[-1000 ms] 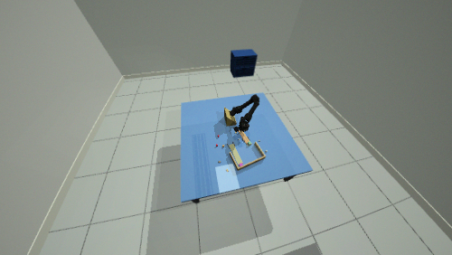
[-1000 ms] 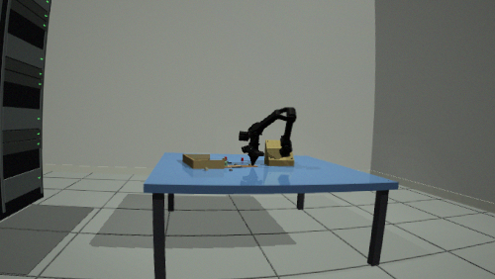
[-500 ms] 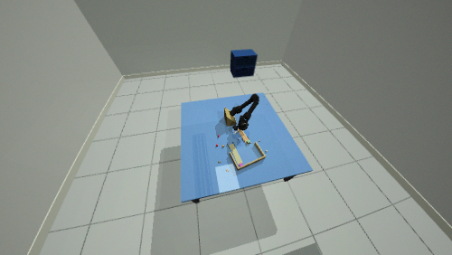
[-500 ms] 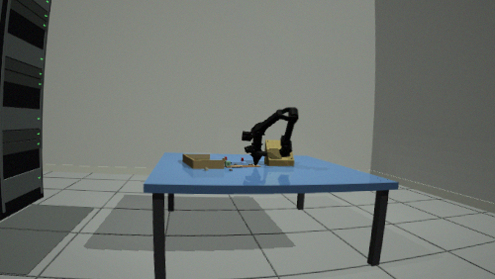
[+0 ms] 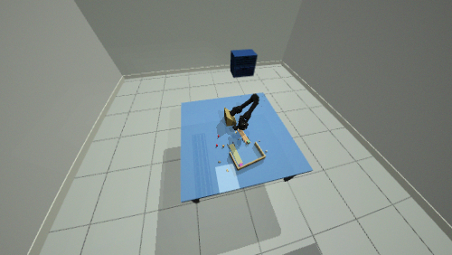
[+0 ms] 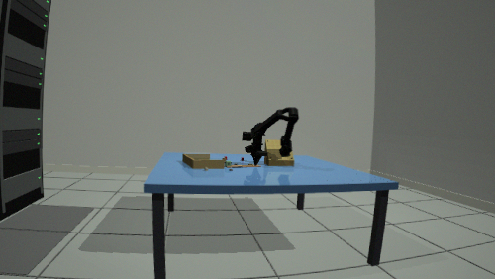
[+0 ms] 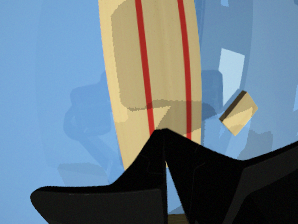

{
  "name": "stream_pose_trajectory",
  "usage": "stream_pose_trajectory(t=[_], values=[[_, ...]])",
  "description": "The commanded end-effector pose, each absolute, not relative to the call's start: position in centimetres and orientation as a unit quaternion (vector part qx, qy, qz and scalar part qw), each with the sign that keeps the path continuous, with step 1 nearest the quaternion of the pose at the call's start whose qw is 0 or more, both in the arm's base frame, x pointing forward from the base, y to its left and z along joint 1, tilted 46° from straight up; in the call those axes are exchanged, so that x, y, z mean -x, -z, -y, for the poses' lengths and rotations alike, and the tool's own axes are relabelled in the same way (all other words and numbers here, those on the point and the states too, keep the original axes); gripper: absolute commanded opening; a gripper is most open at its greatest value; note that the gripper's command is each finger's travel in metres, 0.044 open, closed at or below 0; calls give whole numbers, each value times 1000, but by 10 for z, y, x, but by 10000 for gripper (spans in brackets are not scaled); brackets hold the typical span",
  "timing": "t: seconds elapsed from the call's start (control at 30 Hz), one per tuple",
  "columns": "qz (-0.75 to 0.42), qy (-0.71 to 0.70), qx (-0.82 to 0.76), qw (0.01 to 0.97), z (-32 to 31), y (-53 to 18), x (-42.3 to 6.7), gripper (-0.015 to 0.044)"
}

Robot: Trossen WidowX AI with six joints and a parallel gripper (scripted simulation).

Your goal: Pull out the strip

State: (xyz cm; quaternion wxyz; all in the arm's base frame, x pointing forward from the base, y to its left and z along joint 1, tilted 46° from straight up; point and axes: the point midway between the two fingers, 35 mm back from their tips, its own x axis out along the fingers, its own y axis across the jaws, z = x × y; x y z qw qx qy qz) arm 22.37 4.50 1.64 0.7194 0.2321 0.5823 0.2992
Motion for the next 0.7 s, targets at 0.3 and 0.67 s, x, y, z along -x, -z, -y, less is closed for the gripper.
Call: stream_pose_trajectory(t=[0.3,0.67], values=[[-592,-301,-232,711,-49,-12,-216,0],[-591,-299,-231,713,-20,-40,-221,0]])
